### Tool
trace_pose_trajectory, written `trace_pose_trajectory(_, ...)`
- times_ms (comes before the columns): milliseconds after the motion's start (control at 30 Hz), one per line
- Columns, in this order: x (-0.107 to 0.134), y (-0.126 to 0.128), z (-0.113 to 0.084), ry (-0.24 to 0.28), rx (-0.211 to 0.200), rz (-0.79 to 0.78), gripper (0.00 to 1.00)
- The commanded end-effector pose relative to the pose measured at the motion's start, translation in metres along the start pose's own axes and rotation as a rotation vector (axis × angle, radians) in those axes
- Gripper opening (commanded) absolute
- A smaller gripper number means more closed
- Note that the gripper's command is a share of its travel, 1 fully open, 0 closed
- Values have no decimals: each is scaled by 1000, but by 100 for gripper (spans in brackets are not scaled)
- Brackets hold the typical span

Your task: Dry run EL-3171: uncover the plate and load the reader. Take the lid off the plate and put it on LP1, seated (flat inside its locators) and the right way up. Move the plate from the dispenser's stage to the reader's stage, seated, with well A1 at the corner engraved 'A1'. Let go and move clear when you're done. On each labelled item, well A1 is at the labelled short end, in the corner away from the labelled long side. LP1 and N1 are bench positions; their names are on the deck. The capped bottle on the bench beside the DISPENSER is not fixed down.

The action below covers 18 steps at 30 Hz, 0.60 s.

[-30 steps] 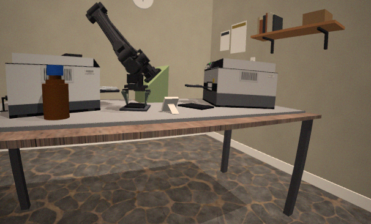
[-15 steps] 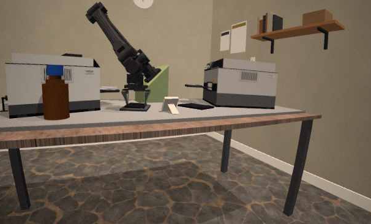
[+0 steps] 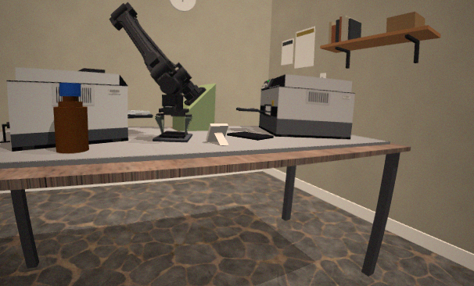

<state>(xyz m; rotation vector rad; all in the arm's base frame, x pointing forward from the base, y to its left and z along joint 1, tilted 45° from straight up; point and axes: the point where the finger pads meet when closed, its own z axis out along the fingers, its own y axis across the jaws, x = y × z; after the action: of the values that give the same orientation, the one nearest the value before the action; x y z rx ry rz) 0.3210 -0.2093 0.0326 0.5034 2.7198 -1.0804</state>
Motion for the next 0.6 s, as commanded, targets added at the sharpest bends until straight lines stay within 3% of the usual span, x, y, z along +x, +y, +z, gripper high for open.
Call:
trace_pose_trajectory(0, 9, -2, 13, 28, 8, 4, 85)
trace_pose_trajectory(67, 9, -2, 13, 29, 8, 5, 85)
trace_pose_trajectory(100, -5, -4, 1, -4, 12, 9, 85)
trace_pose_trajectory(567, -8, 0, -12, -15, -3, 13, 85)
